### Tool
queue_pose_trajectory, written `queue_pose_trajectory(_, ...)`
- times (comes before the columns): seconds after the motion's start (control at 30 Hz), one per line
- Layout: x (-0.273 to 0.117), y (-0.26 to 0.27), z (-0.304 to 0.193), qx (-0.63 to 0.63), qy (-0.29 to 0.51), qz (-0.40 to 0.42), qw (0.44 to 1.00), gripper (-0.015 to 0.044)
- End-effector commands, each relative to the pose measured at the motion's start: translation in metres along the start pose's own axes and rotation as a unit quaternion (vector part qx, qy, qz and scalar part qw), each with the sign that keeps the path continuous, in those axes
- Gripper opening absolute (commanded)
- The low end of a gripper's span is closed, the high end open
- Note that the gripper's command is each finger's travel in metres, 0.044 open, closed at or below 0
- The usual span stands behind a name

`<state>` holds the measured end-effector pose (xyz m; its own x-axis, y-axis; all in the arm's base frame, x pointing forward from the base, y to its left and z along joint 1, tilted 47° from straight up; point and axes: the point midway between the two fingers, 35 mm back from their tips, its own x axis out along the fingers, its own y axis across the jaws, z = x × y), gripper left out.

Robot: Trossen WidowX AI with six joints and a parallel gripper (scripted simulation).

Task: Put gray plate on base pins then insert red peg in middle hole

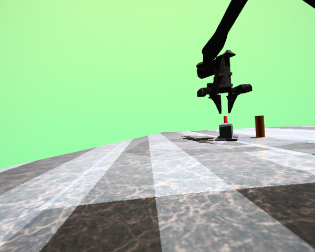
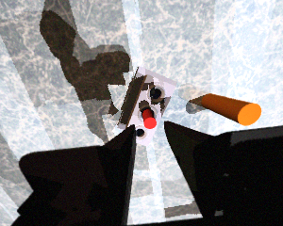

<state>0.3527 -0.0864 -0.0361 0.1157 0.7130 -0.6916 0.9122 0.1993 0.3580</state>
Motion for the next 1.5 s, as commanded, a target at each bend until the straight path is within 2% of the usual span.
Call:
queue_pose_trajectory(0.0,0.0,0.0,0.0,0.0,0.0,0.0,1.0,0.015)
queue_pose_trajectory(1.47,-0.028,-0.001,0.0,0.003,0.001,0.003,1.0,0.015)
